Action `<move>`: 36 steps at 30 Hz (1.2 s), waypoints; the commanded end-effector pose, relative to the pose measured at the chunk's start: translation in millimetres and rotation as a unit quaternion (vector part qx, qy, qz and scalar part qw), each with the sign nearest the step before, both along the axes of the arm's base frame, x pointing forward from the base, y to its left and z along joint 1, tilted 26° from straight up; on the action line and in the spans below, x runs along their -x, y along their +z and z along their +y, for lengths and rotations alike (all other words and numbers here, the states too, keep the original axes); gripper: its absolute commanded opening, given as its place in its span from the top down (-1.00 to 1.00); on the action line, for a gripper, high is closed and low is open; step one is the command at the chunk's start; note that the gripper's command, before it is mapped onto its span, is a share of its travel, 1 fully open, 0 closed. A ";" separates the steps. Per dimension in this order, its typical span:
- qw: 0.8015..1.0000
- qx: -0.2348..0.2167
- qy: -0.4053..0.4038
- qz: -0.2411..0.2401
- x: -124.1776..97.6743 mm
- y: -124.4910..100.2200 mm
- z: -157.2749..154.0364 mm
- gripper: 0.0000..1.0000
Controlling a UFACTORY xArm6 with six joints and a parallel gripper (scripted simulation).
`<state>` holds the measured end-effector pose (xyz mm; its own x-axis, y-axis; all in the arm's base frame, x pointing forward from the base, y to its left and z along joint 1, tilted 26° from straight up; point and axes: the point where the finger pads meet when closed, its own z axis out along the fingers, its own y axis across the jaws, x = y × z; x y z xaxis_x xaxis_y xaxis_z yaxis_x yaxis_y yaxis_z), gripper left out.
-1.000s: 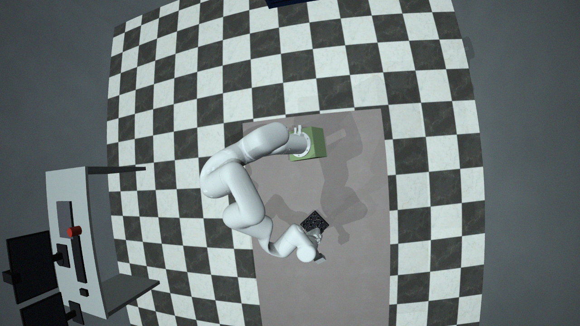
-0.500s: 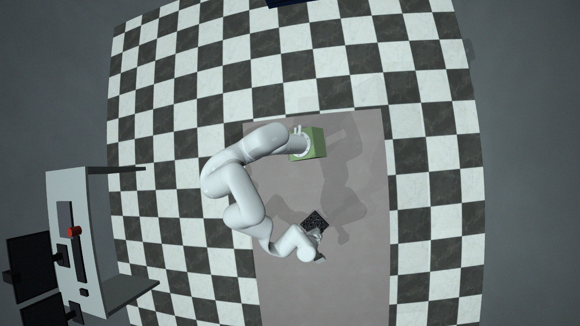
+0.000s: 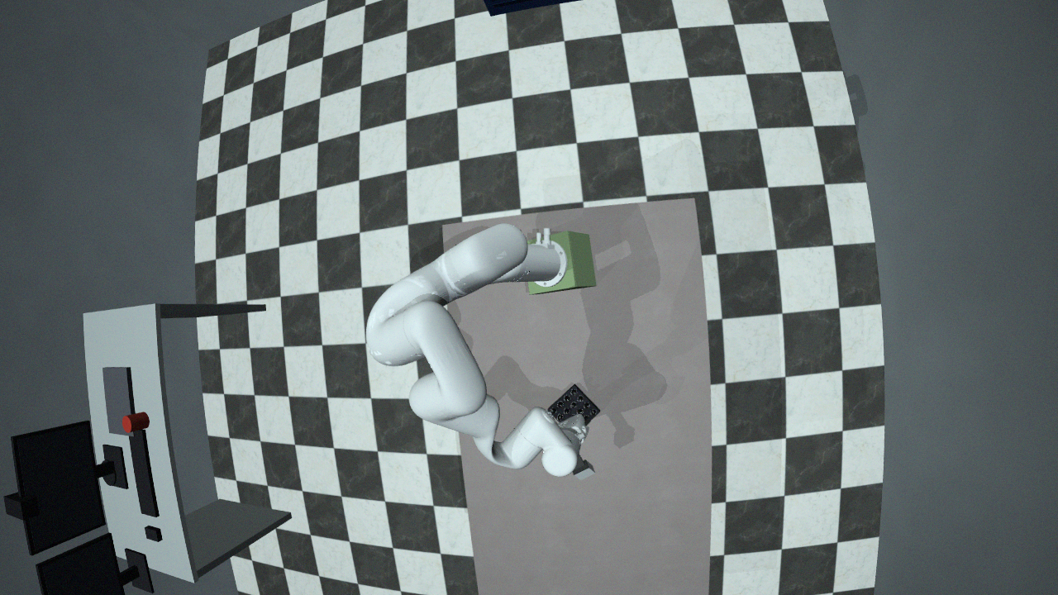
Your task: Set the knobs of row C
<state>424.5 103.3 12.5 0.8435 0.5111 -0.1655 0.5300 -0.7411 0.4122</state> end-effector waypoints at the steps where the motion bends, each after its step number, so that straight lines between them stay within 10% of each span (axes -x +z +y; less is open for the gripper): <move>1: 1.000 -0.001 0.001 -0.002 -2.0 -4.2 -1.5 0.61; 36: 1.000 -0.001 0.001 -0.002 -4.7 -25.9 -11.8 0.61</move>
